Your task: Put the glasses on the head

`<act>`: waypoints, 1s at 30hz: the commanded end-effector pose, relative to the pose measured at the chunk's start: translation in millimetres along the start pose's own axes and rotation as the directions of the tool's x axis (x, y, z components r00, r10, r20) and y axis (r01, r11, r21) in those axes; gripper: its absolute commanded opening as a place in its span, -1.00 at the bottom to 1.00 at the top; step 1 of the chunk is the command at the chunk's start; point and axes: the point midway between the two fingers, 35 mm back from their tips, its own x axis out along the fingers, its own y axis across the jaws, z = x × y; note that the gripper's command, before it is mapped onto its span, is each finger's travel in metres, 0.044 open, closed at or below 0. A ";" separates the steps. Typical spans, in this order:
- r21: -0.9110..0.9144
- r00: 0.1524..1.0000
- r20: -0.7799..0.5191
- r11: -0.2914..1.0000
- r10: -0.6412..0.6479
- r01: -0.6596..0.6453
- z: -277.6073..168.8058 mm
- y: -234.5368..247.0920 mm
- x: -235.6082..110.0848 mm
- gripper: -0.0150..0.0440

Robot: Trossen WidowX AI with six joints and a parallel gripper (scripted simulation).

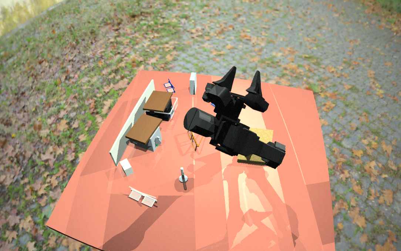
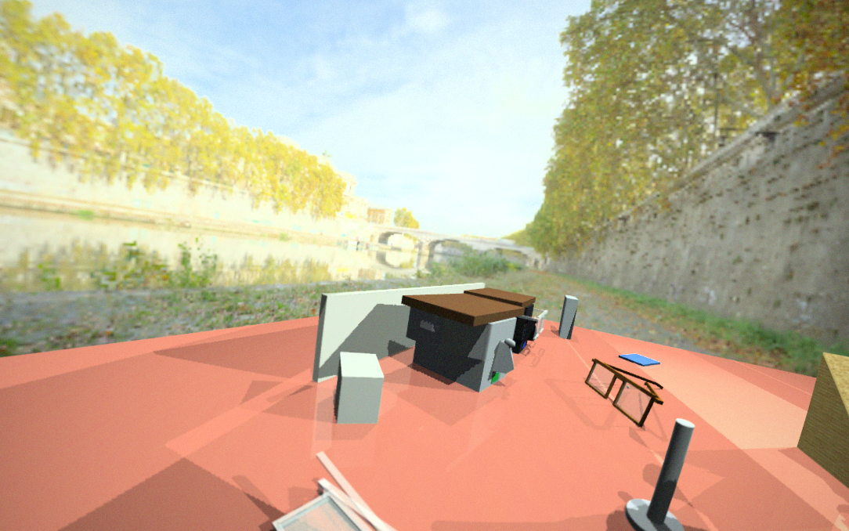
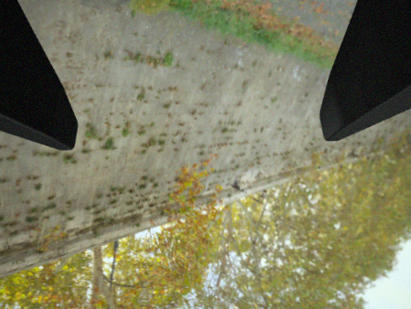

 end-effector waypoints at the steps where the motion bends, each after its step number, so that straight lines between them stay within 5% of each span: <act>1: 0.000 1.000 0.000 1.000 0.000 0.000 0.0 0.0 0.0 0.95; 8: 0.000 1.000 0.000 1.000 0.000 0.000 0.0 0.0 0.0 1.00; 17: 0.008 0.985 -0.040 0.986 0.169 -0.168 5.5 61.4 0.0 0.20; 30: -0.045 0.804 -0.300 0.834 0.513 -0.549 -33.7 234.8 -4.5 0.19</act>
